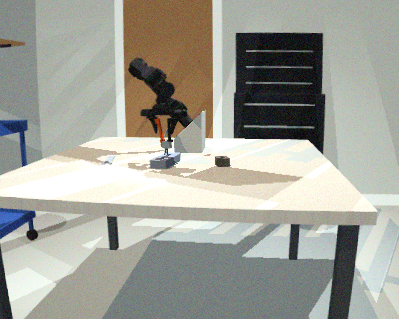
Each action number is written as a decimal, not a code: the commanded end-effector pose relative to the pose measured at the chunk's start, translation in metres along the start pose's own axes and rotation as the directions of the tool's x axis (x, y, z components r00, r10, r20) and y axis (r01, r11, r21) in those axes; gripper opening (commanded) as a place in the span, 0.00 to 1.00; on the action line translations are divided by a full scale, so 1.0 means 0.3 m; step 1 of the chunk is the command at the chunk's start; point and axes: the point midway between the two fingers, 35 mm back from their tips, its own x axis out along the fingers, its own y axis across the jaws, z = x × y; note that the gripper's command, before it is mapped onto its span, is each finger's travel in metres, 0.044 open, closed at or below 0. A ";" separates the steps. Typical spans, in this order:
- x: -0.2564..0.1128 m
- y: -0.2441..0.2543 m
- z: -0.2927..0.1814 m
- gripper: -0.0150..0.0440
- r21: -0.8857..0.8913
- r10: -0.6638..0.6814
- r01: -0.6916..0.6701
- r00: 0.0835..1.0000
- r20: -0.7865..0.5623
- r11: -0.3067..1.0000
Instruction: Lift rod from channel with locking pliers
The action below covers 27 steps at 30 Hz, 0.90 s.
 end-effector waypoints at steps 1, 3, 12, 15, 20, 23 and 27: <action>-0.012 0.002 0.002 0.80 0.003 0.001 -0.001 1.000 0.009 1.000; -0.017 0.000 0.003 0.80 0.003 -0.001 0.001 1.000 0.012 1.000; -0.022 -0.001 0.007 0.80 0.003 -0.002 0.002 1.000 0.015 1.000; -0.020 -0.001 0.007 0.80 0.003 -0.002 0.002 1.000 0.015 1.000; -0.018 -0.001 0.005 0.80 0.003 -0.002 0.002 1.000 0.015 1.000; -0.018 -0.001 0.005 0.80 0.003 -0.002 0.002 1.000 0.015 1.000; -0.016 -0.002 0.004 0.80 0.003 -0.003 0.002 1.000 0.015 1.000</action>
